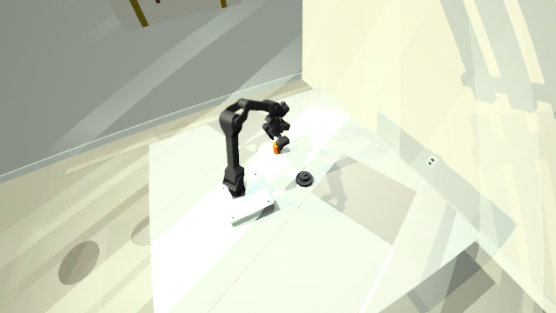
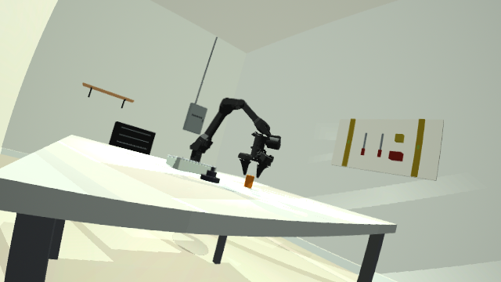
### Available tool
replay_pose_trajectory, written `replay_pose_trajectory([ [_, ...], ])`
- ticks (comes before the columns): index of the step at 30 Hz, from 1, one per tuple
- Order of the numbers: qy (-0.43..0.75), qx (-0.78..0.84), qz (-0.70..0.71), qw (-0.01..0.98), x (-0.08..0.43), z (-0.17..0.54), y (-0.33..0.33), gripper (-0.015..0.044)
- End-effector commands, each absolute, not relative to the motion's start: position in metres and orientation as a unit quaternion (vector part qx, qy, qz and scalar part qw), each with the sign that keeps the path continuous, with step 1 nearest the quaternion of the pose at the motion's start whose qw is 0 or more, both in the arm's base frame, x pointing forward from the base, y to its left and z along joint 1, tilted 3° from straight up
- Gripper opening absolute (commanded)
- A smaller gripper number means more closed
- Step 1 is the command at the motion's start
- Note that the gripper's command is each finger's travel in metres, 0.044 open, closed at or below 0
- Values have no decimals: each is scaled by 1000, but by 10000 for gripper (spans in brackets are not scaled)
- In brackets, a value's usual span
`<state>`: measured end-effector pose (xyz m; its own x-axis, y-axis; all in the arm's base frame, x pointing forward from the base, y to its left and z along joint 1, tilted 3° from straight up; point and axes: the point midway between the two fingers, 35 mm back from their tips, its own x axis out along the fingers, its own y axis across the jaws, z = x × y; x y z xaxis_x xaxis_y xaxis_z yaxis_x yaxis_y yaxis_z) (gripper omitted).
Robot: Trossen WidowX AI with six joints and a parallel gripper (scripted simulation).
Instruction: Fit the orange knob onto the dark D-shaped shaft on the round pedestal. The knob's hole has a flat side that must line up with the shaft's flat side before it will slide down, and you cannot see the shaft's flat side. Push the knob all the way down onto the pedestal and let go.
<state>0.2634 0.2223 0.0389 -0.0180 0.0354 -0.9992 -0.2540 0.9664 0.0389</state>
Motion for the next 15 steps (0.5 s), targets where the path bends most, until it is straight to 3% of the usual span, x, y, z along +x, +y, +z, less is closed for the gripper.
replay_pose_trajectory([
  [1, 710, -78, 103, 693, 262, 30, 222, 440],
  [15, 710, -78, 103, 693, 260, 8, 222, 440],
])
